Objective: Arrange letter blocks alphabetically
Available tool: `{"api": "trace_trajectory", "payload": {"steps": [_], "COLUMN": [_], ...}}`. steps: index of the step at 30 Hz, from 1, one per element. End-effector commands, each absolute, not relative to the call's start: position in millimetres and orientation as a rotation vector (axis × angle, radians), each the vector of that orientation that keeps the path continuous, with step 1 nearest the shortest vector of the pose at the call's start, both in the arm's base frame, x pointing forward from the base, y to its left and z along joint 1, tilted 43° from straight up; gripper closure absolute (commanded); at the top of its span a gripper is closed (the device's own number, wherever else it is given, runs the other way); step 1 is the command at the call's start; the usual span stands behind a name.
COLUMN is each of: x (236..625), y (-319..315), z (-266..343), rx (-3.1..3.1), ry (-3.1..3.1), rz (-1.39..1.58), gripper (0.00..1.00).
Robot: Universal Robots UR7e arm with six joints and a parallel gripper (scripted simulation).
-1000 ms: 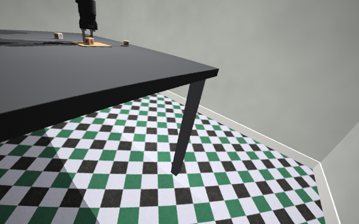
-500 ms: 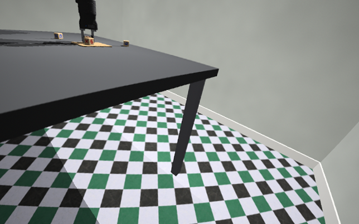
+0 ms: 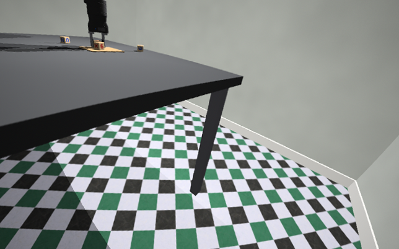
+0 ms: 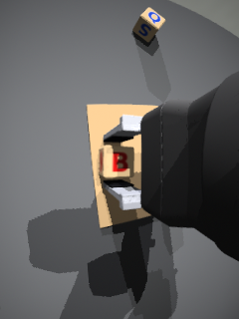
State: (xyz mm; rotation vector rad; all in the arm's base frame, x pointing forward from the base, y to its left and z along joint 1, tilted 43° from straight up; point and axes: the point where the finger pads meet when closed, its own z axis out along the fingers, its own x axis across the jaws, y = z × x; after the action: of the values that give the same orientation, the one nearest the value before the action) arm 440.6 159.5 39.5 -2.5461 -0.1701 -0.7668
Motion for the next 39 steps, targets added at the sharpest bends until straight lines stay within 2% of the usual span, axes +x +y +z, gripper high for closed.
{"api": "trace_trajectory", "payload": {"steps": [1, 39], "x": [440.4, 411.0], "y": [159.1, 130.7], "z": [40.2, 84.1], "rx": [-2.546, -2.546], "ry": [-0.170, -0.170], "rz": [-0.768, -0.768], "gripper": [0.13, 0.13]}}
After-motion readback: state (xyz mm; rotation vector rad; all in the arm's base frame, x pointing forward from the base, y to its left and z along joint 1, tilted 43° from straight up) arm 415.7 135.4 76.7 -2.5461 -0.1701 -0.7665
